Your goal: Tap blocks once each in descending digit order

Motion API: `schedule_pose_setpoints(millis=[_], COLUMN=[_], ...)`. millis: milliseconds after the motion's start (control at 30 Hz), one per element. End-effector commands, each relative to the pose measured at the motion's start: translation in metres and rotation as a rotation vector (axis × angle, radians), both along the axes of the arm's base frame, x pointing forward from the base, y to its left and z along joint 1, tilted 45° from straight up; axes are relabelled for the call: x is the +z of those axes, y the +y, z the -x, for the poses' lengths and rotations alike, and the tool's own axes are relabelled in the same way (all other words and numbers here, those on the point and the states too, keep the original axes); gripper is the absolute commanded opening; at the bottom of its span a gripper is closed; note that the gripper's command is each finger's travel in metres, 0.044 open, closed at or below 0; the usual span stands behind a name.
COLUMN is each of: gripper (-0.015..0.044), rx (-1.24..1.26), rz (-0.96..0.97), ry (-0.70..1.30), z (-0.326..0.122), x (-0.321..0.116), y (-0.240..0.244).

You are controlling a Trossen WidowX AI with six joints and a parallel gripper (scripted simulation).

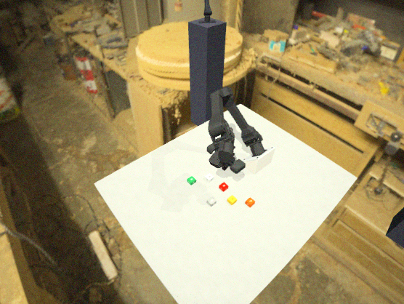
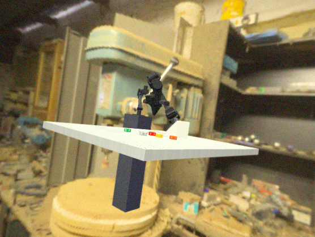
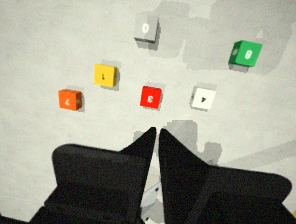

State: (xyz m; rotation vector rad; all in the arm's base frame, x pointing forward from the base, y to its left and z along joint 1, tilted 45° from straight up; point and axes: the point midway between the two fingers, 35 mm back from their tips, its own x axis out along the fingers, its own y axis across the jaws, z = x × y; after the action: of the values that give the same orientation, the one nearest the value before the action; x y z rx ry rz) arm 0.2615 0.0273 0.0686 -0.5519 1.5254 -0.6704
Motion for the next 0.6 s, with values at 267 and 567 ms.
schedule_pose_setpoints(millis=[267, 567], gripper=[0.002, 0.002], rx=[-0.021, -0.021], rz=[0.006, 0.006], ry=[-0.003, -0.003], z=[0.013, 0.013], x=[-0.065, -0.071], y=[-0.053, -0.058])
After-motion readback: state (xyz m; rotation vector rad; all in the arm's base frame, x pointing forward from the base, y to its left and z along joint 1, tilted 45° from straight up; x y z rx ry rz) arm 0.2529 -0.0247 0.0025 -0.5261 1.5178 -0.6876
